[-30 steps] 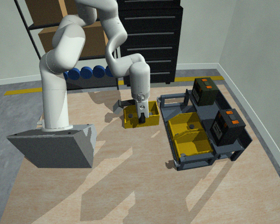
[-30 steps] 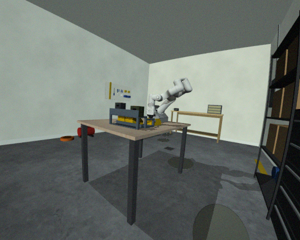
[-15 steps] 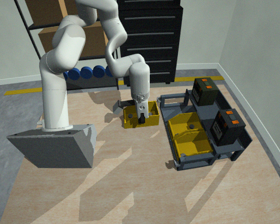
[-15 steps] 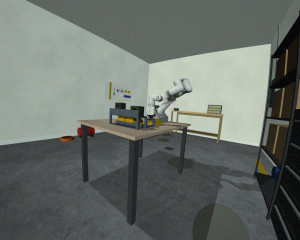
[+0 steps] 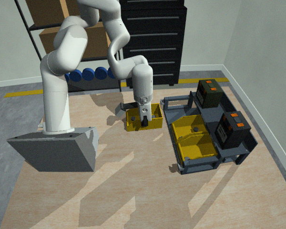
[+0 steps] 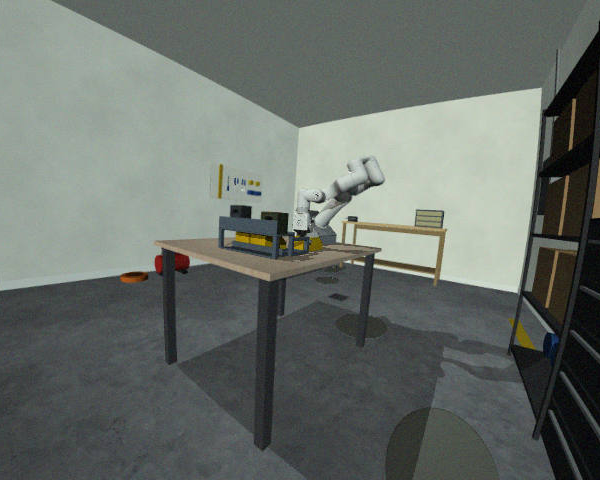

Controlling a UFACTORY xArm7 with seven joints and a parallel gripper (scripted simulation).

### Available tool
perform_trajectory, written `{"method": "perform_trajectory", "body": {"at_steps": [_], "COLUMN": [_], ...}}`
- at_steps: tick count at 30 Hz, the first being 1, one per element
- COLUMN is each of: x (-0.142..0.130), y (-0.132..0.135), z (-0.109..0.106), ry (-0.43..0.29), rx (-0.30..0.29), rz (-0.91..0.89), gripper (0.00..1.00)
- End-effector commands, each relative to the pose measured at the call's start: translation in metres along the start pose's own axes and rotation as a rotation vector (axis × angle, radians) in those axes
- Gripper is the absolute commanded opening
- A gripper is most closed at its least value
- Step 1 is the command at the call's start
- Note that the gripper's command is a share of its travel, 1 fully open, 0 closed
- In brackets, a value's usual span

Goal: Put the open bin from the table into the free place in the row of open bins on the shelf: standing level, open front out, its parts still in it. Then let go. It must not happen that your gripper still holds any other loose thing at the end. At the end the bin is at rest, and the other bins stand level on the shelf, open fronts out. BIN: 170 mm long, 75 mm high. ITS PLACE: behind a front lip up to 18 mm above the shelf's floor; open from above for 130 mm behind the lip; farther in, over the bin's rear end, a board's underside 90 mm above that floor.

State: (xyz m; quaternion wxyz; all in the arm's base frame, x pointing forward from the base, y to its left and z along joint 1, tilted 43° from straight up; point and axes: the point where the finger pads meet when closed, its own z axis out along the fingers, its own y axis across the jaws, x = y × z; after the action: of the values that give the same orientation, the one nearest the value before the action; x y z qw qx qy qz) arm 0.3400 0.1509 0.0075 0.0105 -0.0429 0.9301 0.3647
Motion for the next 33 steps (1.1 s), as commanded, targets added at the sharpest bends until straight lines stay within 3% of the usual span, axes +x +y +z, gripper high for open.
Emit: {"method": "perform_trajectory", "body": {"at_steps": [1, 33], "x": [0.0012, -0.0012], "y": [0.0032, 0.0054], "z": [0.0028, 0.0034], "ry": [0.007, 0.005], "rx": [-0.005, -0.006], "rz": [-0.005, -0.006], "gripper": [0.00, 0.00]}}
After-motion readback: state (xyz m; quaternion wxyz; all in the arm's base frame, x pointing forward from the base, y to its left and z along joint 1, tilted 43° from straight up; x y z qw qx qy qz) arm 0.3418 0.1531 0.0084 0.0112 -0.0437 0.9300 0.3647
